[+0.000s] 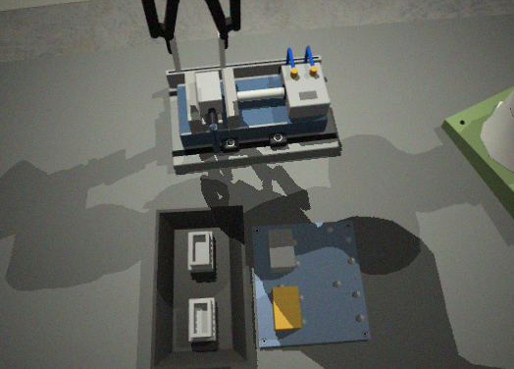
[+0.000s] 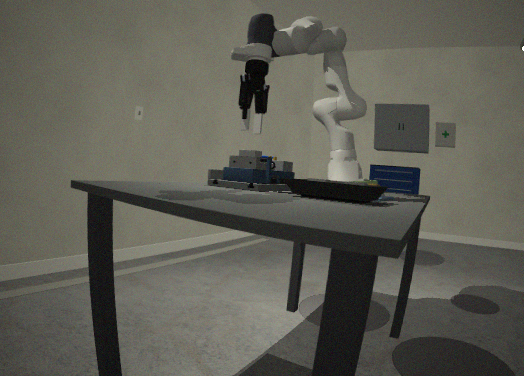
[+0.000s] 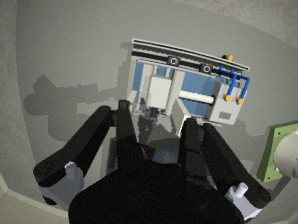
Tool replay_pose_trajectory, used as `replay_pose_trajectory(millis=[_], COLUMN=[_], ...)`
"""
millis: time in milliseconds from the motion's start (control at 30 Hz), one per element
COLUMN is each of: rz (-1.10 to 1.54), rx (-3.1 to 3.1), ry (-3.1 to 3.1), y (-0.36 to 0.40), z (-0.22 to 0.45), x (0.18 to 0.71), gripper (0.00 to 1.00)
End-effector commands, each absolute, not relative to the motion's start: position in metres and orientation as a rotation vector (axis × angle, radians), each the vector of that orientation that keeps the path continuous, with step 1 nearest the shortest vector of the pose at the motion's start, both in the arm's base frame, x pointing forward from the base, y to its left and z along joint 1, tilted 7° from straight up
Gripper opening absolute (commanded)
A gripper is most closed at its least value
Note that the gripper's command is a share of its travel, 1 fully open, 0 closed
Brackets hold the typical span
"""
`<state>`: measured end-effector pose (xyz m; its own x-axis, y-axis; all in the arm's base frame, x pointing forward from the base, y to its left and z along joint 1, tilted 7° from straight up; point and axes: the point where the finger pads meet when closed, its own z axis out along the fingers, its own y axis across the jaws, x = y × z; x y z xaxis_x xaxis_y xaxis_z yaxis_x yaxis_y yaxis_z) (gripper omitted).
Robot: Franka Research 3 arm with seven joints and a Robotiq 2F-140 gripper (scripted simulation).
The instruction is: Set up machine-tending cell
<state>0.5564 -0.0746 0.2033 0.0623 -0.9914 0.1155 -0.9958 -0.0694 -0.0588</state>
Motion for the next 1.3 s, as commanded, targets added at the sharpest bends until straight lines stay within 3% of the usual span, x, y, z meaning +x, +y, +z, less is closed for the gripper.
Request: replay_pose_trajectory(millis=[0, 367, 400, 1267], rz=[0.176, 0.176, 0.176, 0.176], rx=[2.247, 2.247, 2.247, 2.247], ry=[-2.115, -2.115, -2.115, -2.115], y=[-0.0731, -0.0723, -0.0723, -0.0723], z=[0.2068, 0.2144, 0.2144, 0.2144], x=[0.5508, 0.5504, 0.5504, 0.5504], gripper=[0.4, 0.4, 0.0, 0.0])
